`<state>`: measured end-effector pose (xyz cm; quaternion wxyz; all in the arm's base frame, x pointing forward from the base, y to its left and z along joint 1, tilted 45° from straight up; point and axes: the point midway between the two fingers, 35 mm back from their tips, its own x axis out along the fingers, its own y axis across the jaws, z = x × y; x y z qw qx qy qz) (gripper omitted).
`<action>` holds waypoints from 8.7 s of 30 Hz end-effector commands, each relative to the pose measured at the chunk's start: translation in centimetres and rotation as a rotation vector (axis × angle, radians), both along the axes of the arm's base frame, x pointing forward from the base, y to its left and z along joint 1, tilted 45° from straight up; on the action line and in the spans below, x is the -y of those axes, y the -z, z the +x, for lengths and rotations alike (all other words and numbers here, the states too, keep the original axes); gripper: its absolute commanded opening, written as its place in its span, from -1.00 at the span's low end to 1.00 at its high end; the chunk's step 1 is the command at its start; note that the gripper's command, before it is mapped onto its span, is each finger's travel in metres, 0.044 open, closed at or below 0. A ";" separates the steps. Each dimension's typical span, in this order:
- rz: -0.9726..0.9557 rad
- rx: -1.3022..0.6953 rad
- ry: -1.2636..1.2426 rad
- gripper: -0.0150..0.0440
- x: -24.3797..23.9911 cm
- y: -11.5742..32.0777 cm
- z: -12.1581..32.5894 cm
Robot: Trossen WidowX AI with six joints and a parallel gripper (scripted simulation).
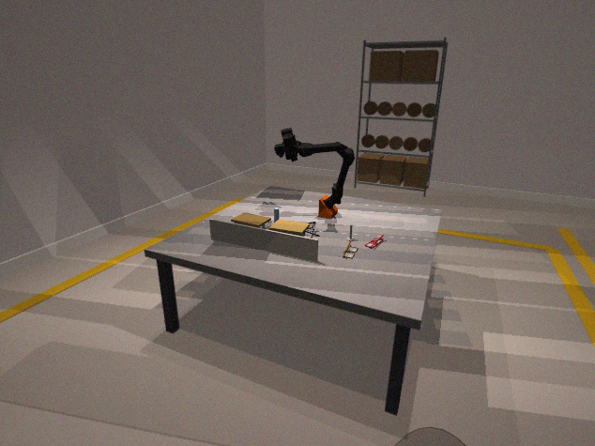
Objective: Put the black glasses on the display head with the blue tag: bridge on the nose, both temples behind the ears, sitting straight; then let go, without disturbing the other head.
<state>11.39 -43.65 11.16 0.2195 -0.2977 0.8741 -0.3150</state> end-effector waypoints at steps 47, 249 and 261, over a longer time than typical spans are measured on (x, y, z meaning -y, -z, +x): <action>1.308 1.010 0.890 0.19 -42.4 9.0 15.4; 1.652 0.986 0.390 -0.49 -56.4 -2.9 9.5; 1.652 0.985 0.390 -0.49 -56.1 -2.6 8.8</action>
